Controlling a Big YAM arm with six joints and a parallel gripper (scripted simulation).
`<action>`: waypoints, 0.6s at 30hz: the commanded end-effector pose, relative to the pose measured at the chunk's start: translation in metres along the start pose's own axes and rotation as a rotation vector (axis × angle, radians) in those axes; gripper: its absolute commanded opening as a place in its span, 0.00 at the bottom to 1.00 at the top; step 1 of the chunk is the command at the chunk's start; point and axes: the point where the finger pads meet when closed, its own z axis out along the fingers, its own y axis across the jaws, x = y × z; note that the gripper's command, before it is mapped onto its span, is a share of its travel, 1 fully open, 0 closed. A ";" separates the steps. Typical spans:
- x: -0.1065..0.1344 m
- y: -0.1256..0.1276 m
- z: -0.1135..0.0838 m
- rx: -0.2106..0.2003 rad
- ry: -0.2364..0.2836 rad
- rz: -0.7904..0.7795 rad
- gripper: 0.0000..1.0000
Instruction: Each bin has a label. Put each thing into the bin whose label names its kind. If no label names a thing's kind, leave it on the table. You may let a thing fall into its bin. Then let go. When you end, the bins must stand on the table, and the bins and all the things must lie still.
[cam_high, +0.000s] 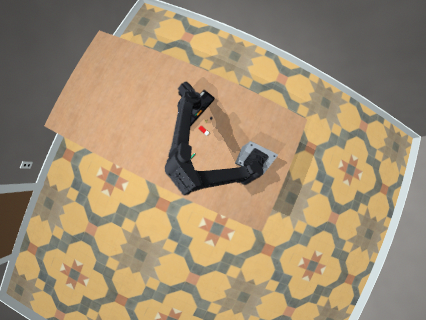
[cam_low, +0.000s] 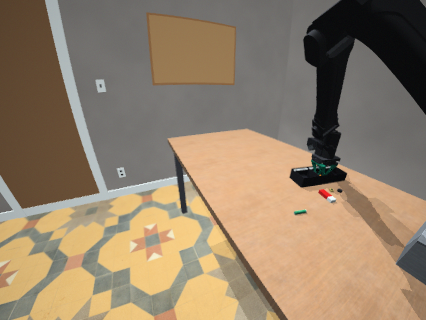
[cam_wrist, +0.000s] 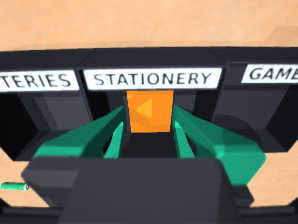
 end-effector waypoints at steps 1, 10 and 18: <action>-0.006 0.012 -0.004 0.005 -0.015 -0.027 0.45; -0.006 0.013 -0.004 0.005 -0.017 -0.028 0.45; -0.003 0.005 -0.018 0.001 -0.022 -0.014 0.45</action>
